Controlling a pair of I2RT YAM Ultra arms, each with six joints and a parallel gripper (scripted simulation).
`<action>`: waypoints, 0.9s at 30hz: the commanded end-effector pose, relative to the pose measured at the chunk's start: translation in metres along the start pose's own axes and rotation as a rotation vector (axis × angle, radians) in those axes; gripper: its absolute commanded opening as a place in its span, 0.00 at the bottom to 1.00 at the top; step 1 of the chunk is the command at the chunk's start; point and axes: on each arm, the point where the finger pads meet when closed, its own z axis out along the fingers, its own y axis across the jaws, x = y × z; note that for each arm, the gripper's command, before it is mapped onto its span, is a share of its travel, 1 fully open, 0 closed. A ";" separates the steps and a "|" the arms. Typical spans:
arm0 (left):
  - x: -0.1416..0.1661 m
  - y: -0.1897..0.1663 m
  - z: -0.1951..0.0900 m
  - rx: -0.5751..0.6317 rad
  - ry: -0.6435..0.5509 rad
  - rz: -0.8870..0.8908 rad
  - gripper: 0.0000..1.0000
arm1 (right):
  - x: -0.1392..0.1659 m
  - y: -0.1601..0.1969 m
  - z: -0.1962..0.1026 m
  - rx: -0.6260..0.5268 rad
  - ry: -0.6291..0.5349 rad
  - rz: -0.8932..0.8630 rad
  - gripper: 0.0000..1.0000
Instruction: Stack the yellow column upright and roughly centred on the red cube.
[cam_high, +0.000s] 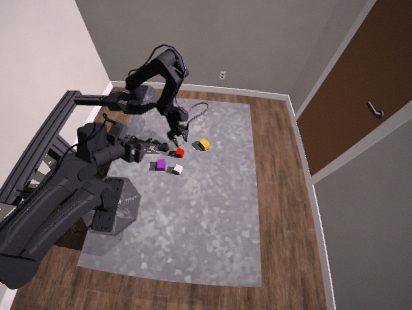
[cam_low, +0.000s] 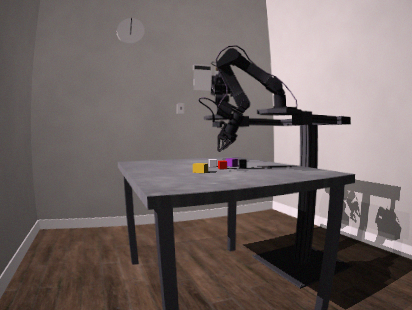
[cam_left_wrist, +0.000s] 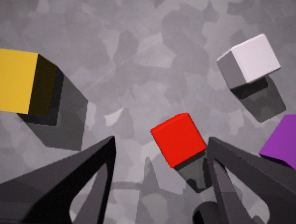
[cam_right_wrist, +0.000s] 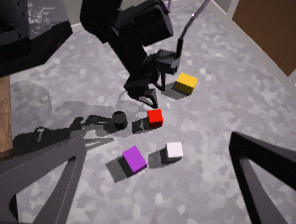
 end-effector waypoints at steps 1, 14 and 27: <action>-0.012 -0.001 0.011 0.117 -0.042 0.119 0.64 | -0.054 -0.007 0.014 0.020 -0.138 0.022 1.00; -0.026 0.075 0.027 0.095 -0.198 0.170 0.64 | -0.135 -0.034 0.005 0.092 -0.405 0.061 1.00; -0.012 0.123 0.033 0.045 -0.256 0.157 0.64 | -0.116 -0.048 0.071 0.123 -0.271 0.069 1.00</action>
